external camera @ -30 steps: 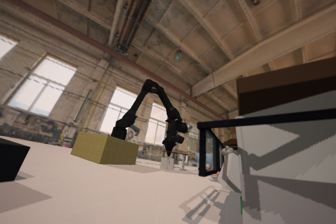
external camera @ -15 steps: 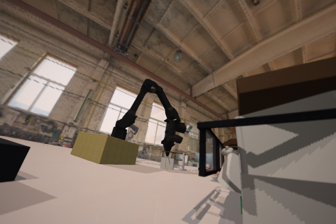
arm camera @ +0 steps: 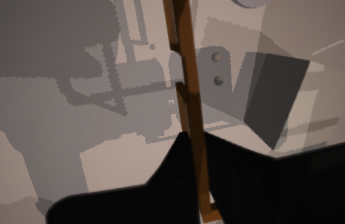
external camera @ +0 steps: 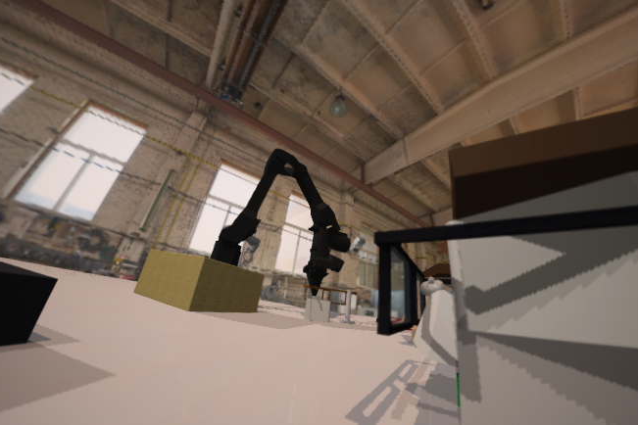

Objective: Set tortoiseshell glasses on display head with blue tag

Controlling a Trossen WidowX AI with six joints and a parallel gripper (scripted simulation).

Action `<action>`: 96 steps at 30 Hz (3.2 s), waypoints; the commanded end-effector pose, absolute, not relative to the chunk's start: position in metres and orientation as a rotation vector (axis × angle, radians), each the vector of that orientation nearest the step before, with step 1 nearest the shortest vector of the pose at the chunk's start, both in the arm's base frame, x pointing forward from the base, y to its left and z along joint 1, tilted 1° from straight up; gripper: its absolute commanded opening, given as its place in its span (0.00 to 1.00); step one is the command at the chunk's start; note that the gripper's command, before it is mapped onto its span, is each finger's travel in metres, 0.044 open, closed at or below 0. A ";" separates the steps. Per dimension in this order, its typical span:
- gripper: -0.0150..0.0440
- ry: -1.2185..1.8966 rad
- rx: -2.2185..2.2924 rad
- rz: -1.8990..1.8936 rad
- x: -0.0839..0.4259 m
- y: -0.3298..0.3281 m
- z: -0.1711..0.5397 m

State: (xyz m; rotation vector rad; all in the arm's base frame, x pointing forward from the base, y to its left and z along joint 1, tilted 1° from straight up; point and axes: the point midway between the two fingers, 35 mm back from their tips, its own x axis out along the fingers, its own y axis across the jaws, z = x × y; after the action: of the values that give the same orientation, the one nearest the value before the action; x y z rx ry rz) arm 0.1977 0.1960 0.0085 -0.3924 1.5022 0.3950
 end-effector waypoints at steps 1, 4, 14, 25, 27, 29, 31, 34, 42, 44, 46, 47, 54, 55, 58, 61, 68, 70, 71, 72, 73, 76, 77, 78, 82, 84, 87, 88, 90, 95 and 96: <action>0.25 1.502 -0.391 0.394 0.193 0.195 0.009; 0.25 1.502 -0.391 0.394 0.191 0.194 0.009; 0.25 1.502 -0.391 0.394 0.184 0.193 0.008; 0.25 1.503 -0.392 0.394 0.178 0.191 0.008; 0.25 1.503 -0.392 0.394 0.178 0.190 0.008; 0.25 1.503 -0.392 0.394 0.178 0.191 0.008; 0.25 1.503 -0.392 0.394 0.179 0.191 0.008; 0.25 1.503 -0.391 0.394 0.180 0.191 0.008; 0.25 1.503 -0.391 0.394 0.180 0.192 0.008; 0.25 1.503 -0.391 0.394 0.181 0.192 0.008; 0.25 1.502 -0.391 0.394 0.181 0.192 0.008; 0.25 1.502 -0.391 0.394 0.182 0.193 0.008; 0.25 1.502 -0.391 0.394 0.186 0.195 0.008; 0.25 1.502 -0.391 0.394 0.186 0.195 0.008; 0.25 1.502 -0.391 0.394 0.188 0.196 0.008; 0.25 1.502 -0.391 0.394 0.189 0.196 0.011; 0.25 1.501 -0.391 0.394 0.190 0.198 0.046; 0.25 1.501 -0.391 0.394 0.190 0.198 0.059; 0.25 1.501 -0.391 0.394 0.189 0.197 0.065; 0.25 1.501 -0.391 0.394 0.189 0.197 0.068; 0.25 1.501 -0.391 0.394 0.189 0.197 0.069; 0.25 1.501 -0.391 0.394 0.189 0.197 0.069; 0.25 1.501 -0.392 0.397 0.190 0.197 0.069; 0.25 1.502 -0.394 0.401 0.191 0.196 0.069; 0.25 1.501 -0.412 0.441 0.199 0.189 0.070; 0.25 1.499 -0.424 0.469 0.205 0.183 0.070; 0.25 1.494 -0.441 0.510 0.214 0.175 0.071; 0.25 1.492 -0.447 0.524 0.217 0.172 0.072; 0.25 1.486 -0.458 0.552 0.222 0.167 0.072; 0.25 1.467 -0.486 0.621 0.236 0.152 0.074; 0.25 1.462 -0.492 0.635 0.238 0.148 0.074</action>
State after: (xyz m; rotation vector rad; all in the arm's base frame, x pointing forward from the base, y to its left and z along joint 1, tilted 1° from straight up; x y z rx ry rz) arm 0.2272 0.1578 0.0708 -0.4741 1.4852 0.5812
